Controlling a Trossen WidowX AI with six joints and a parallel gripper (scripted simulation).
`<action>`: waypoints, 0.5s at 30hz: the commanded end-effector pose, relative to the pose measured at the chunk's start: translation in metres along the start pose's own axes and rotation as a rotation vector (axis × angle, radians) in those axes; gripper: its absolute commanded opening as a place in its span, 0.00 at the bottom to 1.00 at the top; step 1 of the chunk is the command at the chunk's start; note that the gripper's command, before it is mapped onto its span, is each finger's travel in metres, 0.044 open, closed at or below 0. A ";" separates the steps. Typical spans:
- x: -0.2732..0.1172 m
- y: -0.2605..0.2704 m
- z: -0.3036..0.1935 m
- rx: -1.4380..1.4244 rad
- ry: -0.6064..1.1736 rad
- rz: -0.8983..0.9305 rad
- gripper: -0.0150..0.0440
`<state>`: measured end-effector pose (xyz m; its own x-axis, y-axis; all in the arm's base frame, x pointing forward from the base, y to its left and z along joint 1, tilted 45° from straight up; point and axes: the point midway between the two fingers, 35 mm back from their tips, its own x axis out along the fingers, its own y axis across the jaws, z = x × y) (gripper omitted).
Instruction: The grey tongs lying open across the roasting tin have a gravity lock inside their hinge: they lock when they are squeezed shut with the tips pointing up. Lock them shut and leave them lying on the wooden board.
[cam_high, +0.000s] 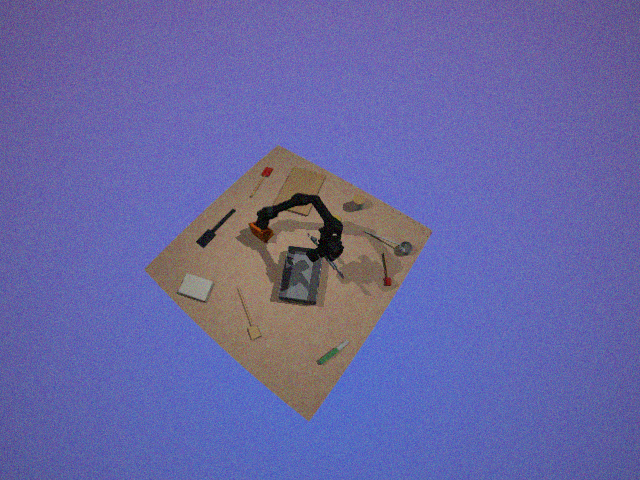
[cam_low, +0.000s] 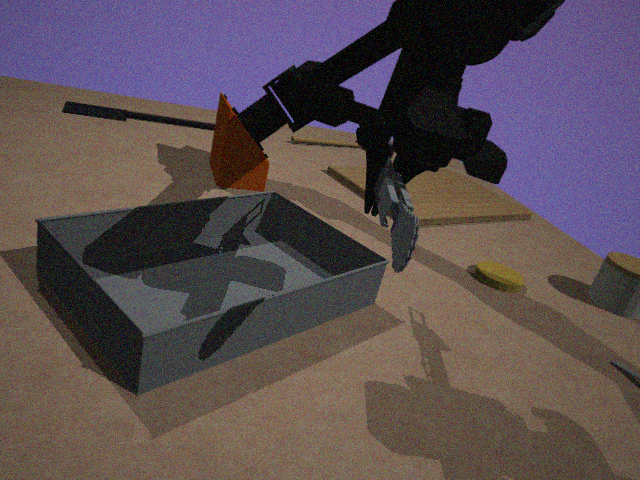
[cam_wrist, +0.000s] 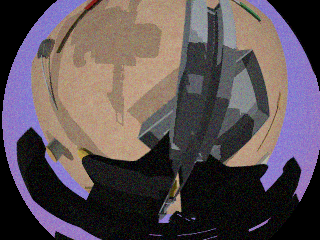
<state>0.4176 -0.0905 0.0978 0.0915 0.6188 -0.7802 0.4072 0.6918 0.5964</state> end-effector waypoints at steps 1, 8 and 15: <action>-0.004 0.013 -0.007 -0.193 -0.011 0.008 0.00; -0.006 0.032 -0.017 -0.473 -0.016 0.012 0.00; -0.008 0.049 -0.029 -0.754 -0.021 0.016 0.00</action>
<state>0.4124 -0.0577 0.1285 0.1005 0.6256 -0.7737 -0.1786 0.7763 0.6045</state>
